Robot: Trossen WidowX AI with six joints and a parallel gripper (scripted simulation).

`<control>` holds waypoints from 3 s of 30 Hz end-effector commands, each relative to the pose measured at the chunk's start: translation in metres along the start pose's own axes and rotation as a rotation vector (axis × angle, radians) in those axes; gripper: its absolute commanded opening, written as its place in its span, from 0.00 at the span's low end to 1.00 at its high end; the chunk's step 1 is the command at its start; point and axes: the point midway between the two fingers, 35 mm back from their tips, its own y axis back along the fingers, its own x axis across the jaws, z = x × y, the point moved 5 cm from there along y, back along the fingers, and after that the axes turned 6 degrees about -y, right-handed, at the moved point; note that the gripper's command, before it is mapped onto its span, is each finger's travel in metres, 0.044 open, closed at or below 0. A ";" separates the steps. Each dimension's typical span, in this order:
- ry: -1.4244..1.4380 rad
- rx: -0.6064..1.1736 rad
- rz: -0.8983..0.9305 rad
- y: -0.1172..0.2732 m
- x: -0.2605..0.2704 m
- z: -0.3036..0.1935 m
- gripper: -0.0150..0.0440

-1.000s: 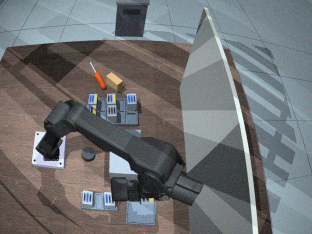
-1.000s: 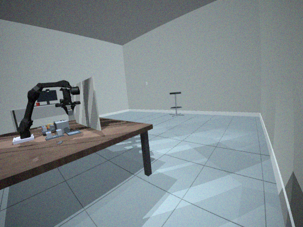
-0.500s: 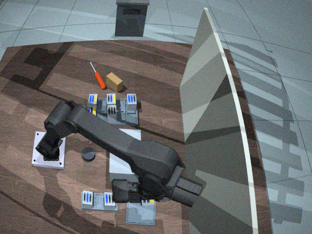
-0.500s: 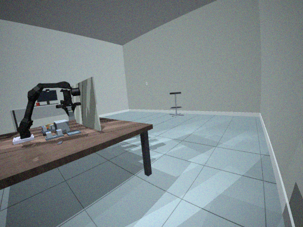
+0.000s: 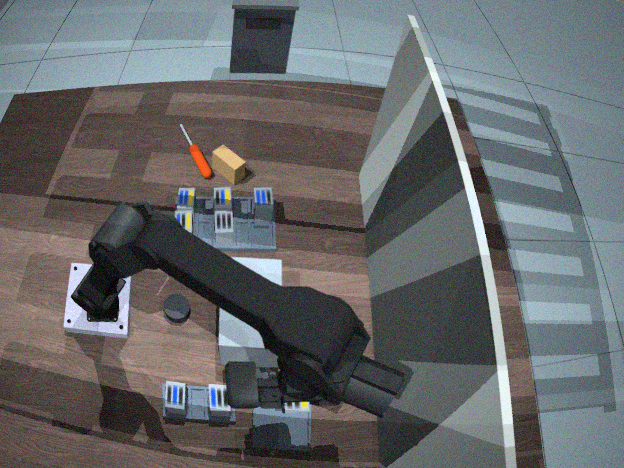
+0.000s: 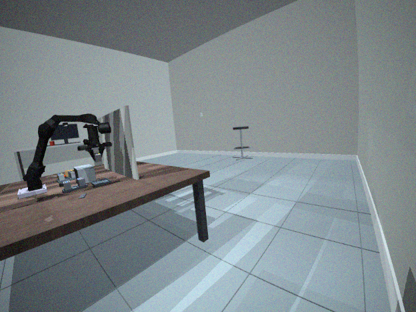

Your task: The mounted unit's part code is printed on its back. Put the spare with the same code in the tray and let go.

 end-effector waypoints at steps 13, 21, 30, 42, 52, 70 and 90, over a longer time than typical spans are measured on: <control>0.004 -0.005 0.002 -0.013 -0.001 0.000 0.25; 0.004 -0.005 0.001 -0.018 -0.002 -0.001 0.25; 0.004 -0.005 0.001 -0.024 -0.003 -0.001 0.25; 0.004 -0.005 0.001 -0.033 -0.003 -0.001 0.25; 0.004 -0.005 0.001 -0.040 -0.004 -0.001 0.25; 0.004 -0.005 0.001 -0.052 -0.004 -0.001 0.25; 0.004 -0.005 0.001 -0.066 -0.004 -0.001 0.25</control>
